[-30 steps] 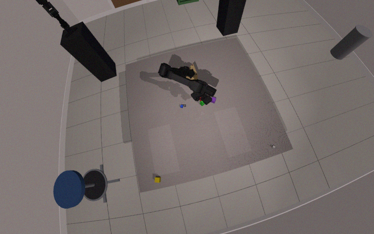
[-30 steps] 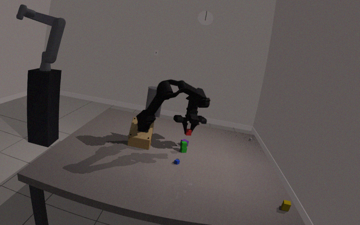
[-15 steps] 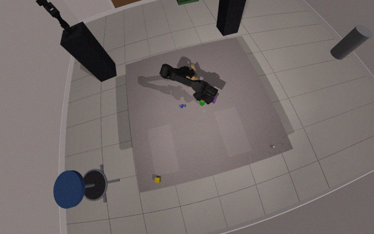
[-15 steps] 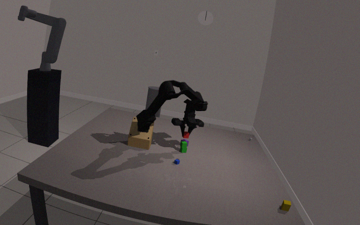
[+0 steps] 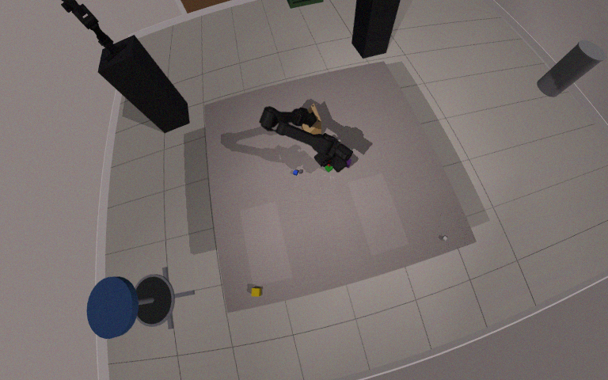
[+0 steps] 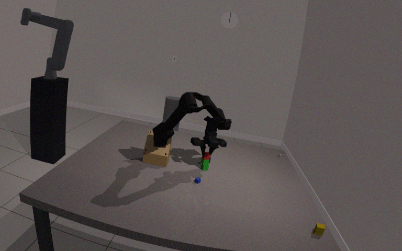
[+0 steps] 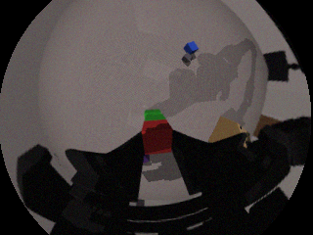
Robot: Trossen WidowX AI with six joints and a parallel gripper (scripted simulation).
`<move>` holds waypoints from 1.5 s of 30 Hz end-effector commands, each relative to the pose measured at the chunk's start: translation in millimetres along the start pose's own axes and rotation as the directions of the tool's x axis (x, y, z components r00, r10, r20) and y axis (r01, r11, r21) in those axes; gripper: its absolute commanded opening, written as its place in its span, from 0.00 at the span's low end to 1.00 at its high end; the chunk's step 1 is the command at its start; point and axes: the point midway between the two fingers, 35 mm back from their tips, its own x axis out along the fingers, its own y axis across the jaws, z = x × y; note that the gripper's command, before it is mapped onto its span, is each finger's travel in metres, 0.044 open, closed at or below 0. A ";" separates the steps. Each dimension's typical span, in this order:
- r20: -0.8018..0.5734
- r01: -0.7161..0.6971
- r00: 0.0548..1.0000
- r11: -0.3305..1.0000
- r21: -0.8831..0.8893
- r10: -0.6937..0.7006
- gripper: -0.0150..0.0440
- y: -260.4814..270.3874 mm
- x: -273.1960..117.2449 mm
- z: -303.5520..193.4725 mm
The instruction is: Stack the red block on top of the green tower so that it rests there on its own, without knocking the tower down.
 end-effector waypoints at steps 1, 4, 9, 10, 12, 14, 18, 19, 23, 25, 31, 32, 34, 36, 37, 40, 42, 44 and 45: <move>0.004 0.001 1.000 1.000 -0.004 -0.001 0.25 -0.2 1.9 0.1; 0.004 0.001 1.000 1.000 -0.004 -0.001 0.25 -0.2 1.9 0.1; 0.004 0.001 1.000 1.000 -0.004 -0.001 0.25 -0.2 1.9 0.1; 0.004 0.001 1.000 1.000 -0.004 -0.001 0.25 -0.2 1.9 0.1; 0.004 0.001 1.000 1.000 -0.004 -0.001 0.25 -0.2 2.2 0.1; 0.004 0.001 1.000 1.000 -0.004 -0.001 0.25 -0.2 2.5 0.1; 0.004 0.001 1.000 1.000 -0.004 -0.001 0.25 -0.2 2.6 0.1; 0.004 0.001 1.000 1.000 -0.004 -0.001 0.25 -0.2 2.6 0.1; 0.004 0.001 1.000 1.000 -0.004 -0.001 0.25 -0.1 1.8 0.1; 0.000 0.002 1.000 1.000 -0.001 -0.002 0.30 -0.3 2.1 -0.2; 0.000 0.002 1.000 1.000 -0.001 -0.002 0.57 -0.3 2.1 -0.2; 0.000 0.002 1.000 1.000 -0.001 -0.002 0.61 -0.3 2.1 -0.2; 0.000 0.002 1.000 1.000 -0.001 -0.002 0.70 -0.3 2.1 -0.2; 0.000 0.002 1.000 1.000 -0.001 -0.002 0.79 -0.3 2.1 -0.2; 0.000 0.002 1.000 1.000 -0.001 -0.002 0.83 -0.3 2.1 -0.2; 0.000 0.002 1.000 1.000 -0.001 -0.002 0.97 -0.3 2.1 -0.2; 0.000 0.002 1.000 1.000 -0.001 -0.002 1.00 -0.3 2.1 -0.2; 0.000 0.002 1.000 1.000 -0.001 -0.002 1.00 -0.3 2.1 -0.2; 0.000 0.002 1.000 1.000 -0.001 -0.002 1.00 -0.3 2.1 -0.2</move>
